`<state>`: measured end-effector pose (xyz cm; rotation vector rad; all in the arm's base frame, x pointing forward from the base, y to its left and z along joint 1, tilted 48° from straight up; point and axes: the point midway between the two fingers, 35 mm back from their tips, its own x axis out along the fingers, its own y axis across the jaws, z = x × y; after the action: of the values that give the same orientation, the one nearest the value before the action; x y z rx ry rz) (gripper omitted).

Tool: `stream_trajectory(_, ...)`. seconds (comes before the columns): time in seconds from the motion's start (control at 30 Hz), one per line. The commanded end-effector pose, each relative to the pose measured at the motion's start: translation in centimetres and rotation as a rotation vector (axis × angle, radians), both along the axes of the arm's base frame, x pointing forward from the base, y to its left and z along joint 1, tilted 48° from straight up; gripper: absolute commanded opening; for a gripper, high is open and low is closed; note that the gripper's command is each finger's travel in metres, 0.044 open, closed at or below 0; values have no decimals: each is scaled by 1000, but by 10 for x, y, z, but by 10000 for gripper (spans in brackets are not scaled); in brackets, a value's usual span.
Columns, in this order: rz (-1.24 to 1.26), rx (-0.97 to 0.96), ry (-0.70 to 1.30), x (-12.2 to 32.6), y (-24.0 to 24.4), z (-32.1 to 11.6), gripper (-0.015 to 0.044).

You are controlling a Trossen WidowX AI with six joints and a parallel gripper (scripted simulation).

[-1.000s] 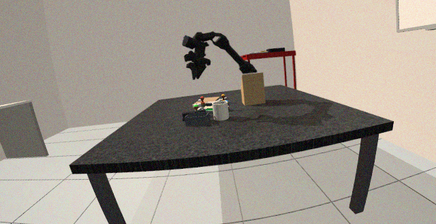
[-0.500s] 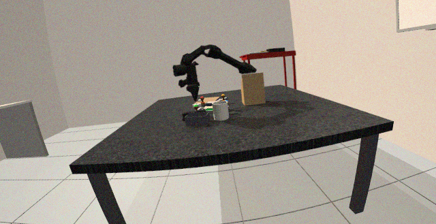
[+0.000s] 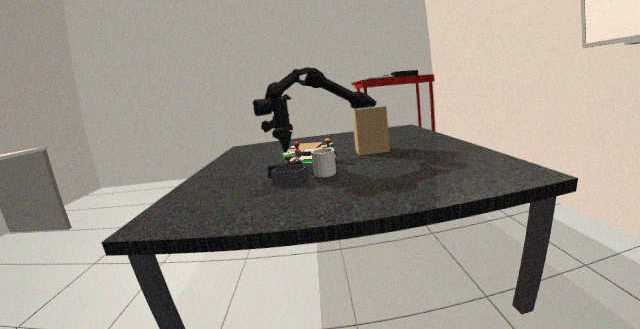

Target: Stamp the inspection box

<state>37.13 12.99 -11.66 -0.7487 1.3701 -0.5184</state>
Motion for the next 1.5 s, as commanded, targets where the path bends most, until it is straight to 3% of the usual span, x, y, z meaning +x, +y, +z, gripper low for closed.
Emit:
stream_trajectory(0.0, 7, -7, 8, -1, -5, -6, 217)
stream_trajectory(1.13, 7, -11, 7, 5, -42, -38, 217)
stream_trajectory(1.47, -2, -5, 0, 7, -42, -36, 150)
